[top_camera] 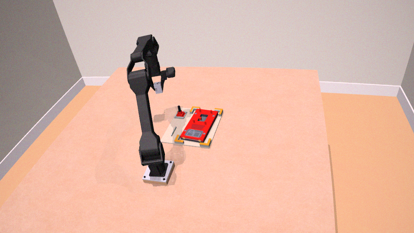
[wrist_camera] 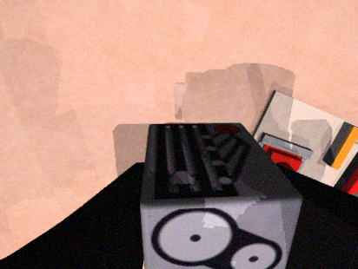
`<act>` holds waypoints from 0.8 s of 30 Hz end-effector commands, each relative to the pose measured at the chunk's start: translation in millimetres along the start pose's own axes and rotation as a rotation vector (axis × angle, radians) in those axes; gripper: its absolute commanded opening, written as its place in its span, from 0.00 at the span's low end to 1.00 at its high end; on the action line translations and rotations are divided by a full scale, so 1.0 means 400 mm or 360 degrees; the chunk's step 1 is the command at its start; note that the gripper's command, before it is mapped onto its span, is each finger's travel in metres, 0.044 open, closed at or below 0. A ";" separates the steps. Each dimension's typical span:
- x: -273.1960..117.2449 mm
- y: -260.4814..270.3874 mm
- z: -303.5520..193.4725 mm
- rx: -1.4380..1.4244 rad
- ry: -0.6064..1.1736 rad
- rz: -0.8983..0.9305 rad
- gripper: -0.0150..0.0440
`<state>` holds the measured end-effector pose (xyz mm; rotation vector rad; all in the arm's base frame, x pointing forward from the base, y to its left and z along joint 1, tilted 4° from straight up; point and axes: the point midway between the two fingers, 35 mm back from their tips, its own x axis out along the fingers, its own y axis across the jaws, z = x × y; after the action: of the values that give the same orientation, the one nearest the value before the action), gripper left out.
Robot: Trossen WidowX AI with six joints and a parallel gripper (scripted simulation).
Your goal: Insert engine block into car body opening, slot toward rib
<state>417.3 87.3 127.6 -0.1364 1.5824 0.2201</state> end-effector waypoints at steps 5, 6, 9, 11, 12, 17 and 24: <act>0.005 -0.001 0.000 0.0421 0.0001 -0.0005 0.25; 0.006 -0.001 0.000 0.0476 0.0001 -0.0005 0.25; 0.007 -0.001 0.000 0.0642 0.0001 -0.0005 0.25; 0.008 -0.001 0.000 0.0752 0.0000 -0.0005 0.25; 0.008 -0.001 0.000 0.0807 0.0000 -0.0005 0.25; 0.011 -0.001 0.000 0.1082 0.0000 -0.0005 0.25; 0.014 -0.001 0.000 0.1468 -0.0001 -0.0005 0.25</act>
<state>417.3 87.5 123.1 0.5083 1.5576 -0.4432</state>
